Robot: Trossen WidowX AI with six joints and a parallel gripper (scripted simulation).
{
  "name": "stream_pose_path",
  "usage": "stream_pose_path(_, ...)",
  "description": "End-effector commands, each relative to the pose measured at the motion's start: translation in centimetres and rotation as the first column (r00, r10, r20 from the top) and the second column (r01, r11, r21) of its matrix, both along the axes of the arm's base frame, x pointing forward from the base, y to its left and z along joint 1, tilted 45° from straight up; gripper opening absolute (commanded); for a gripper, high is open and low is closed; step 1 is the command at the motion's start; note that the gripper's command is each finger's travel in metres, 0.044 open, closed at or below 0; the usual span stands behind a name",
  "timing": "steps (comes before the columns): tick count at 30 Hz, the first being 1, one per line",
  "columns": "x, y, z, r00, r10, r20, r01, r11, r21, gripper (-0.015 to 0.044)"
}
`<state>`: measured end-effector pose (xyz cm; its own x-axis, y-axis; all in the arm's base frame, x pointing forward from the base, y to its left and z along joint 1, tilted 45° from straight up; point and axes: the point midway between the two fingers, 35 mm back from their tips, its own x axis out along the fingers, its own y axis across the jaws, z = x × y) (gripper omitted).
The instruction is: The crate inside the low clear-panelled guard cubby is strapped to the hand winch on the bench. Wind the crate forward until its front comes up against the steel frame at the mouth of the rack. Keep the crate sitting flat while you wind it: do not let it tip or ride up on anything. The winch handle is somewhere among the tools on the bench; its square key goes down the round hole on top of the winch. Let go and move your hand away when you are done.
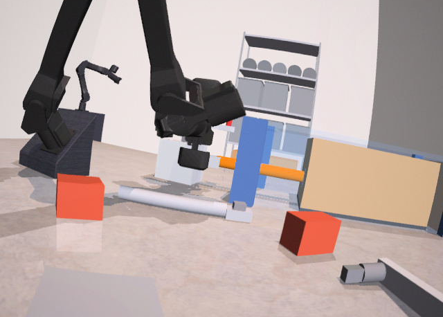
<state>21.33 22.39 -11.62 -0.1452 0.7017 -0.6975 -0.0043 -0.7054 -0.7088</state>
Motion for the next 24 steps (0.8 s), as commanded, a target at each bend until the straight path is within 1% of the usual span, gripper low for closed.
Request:
stream_pose_path(1,0.00,0.00,0.00,1.000,0.000,0.000,0.000,1.000,0.000,0.0026)
stream_pose_path(9,0.00,0.00,0.00,1.000,0.000,0.000,0.000,1.000,0.000,0.0236)
stream_pose_path(24,0.00,0.00,0.00,1.000,0.000,0.000,0.000,1.000,0.000,0.0240)
